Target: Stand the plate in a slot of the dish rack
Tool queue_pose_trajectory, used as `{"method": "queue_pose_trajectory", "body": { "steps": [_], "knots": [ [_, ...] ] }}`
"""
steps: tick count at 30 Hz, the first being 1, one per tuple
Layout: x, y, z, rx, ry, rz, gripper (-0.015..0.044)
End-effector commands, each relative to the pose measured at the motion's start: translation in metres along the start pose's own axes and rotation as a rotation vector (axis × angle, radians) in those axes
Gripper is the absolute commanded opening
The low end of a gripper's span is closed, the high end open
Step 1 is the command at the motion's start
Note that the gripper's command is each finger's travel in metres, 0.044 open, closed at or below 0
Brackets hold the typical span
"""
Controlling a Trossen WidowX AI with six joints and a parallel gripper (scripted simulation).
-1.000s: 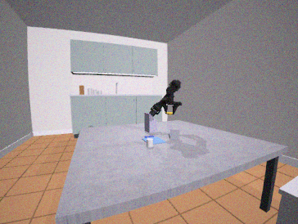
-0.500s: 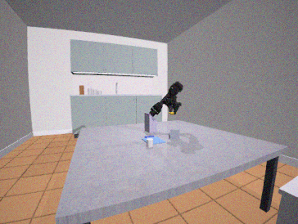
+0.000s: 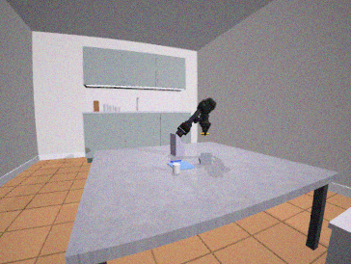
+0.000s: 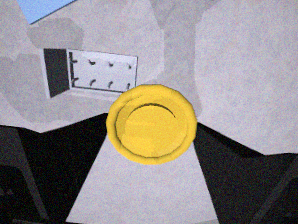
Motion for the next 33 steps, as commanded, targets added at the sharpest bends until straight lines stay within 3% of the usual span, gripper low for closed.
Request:
{"method": "queue_pose_trajectory", "body": {
  "steps": [1, 33],
  "knots": [
    [0.005, -0.002, 0.000, 0.005, -0.030, -0.009, 0.0000],
    [0.093, -0.009, 0.013, -0.298, -0.693, -0.019, 0.0000]
  ]
}}
Point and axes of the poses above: the point midway between the two fingers, 35 mm back from their tips, its own x axis out along the fingers, its own y axis across the jaws, z = x × y, the point moved 7 cm from there along -x, back along the fingers, and after that the axes turned 2 degrees about -x, right-handed, at the moved point
